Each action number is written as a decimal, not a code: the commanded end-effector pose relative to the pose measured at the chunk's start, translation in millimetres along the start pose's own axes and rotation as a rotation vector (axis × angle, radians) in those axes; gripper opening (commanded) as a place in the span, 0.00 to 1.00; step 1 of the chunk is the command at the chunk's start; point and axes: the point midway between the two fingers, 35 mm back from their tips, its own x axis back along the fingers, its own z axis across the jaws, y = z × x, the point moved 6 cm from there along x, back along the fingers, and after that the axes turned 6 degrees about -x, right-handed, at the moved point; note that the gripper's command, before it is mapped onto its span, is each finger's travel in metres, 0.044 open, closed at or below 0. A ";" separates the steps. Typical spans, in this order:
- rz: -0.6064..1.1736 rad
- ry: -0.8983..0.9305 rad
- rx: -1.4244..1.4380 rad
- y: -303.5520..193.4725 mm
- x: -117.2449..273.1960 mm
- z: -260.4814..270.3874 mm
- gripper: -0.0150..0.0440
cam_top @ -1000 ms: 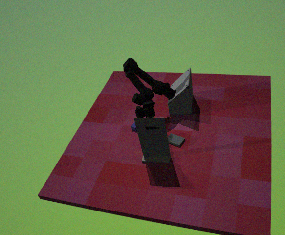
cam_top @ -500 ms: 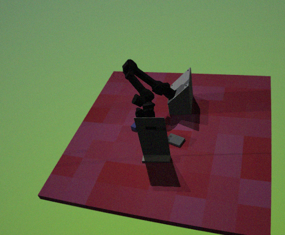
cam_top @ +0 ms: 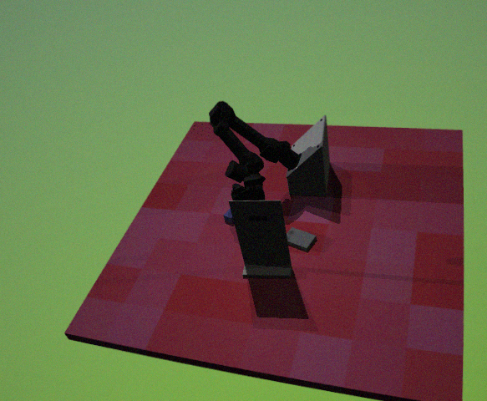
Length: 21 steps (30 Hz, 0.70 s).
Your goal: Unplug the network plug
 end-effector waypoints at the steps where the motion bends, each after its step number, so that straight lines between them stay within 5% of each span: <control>1: -0.003 -0.003 -0.004 0.3 0.3 -0.5 0.25; 21: -0.002 -0.003 -0.004 -2.3 10.4 -0.1 0.25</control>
